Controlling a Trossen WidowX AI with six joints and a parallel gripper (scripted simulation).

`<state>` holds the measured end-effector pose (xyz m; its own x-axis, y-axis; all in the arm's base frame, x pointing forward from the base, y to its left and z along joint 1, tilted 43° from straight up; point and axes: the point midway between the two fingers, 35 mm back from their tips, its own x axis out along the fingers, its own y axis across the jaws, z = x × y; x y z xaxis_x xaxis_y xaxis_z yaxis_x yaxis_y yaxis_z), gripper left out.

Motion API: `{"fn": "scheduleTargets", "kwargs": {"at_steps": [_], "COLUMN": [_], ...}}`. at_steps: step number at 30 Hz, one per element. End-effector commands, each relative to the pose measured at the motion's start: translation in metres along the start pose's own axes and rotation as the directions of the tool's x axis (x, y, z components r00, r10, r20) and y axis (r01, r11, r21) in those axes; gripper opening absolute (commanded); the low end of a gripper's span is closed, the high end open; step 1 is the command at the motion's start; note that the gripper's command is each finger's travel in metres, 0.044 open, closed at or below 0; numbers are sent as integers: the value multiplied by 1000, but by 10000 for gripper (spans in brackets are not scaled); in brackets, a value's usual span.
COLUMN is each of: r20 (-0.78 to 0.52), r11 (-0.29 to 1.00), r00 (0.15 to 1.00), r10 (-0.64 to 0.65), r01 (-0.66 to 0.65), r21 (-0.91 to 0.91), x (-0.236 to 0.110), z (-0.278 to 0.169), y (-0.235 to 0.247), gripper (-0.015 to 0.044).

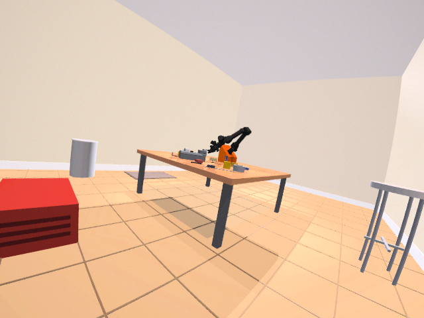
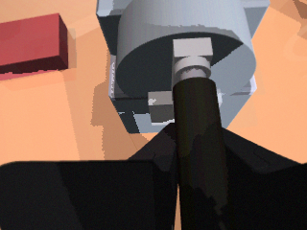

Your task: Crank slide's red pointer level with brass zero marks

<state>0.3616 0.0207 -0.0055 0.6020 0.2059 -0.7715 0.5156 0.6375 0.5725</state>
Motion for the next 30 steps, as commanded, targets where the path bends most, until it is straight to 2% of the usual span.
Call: {"fn": "scheduleTargets", "kwargs": {"at_steps": [1,30], "r20": [-1,2], "r11": [1000,1000], "r00": [1000,1000], "r10": [25,1], "r01": [-25,-1], "r21": [-11,0], "x": [0,0], "z": [0,0], "y": [9,3], "gripper": [0,0]}}
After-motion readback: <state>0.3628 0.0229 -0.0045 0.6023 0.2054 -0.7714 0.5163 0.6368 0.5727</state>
